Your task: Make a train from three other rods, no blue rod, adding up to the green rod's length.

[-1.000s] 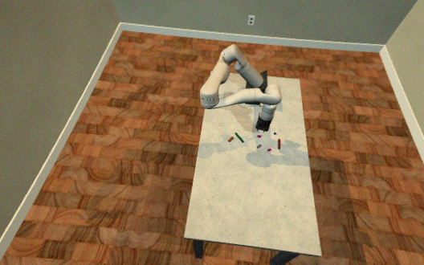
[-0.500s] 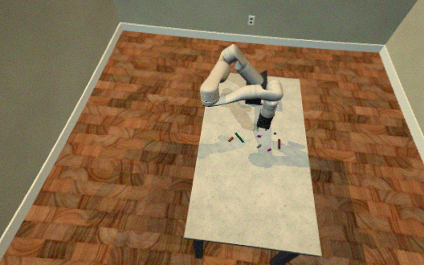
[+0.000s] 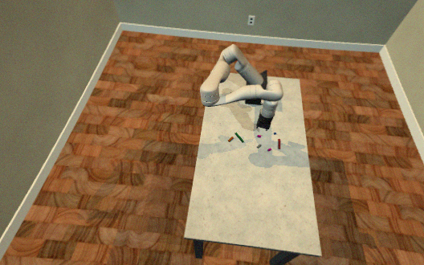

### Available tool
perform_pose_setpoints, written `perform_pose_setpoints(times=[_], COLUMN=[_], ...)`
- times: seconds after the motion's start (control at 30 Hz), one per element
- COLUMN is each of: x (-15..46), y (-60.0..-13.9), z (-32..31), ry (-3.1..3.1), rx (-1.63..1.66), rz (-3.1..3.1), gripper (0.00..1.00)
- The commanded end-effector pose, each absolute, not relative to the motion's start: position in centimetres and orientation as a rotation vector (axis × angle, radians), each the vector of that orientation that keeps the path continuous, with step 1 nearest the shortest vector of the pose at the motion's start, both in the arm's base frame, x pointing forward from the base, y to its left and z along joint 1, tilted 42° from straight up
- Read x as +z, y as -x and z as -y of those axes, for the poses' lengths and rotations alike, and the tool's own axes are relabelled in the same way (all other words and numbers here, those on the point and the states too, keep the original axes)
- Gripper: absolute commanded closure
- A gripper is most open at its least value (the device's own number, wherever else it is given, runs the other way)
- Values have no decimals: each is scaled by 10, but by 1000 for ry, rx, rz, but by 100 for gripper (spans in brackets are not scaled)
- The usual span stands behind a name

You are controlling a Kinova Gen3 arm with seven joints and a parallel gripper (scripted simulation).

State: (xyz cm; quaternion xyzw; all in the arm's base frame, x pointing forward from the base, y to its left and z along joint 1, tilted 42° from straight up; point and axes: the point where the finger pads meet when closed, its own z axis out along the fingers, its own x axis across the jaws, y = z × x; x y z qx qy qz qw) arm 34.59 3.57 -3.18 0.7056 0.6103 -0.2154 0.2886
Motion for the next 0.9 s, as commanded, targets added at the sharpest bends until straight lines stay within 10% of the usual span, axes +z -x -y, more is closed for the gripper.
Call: perform_pose_setpoints(times=[0.0,0.87], x=[-31,-33], y=[-346,-349], z=[-36,-38], ry=[-1883,-1795], rx=[-573,-620], rz=[-1630,-1753], gripper=[0,0])
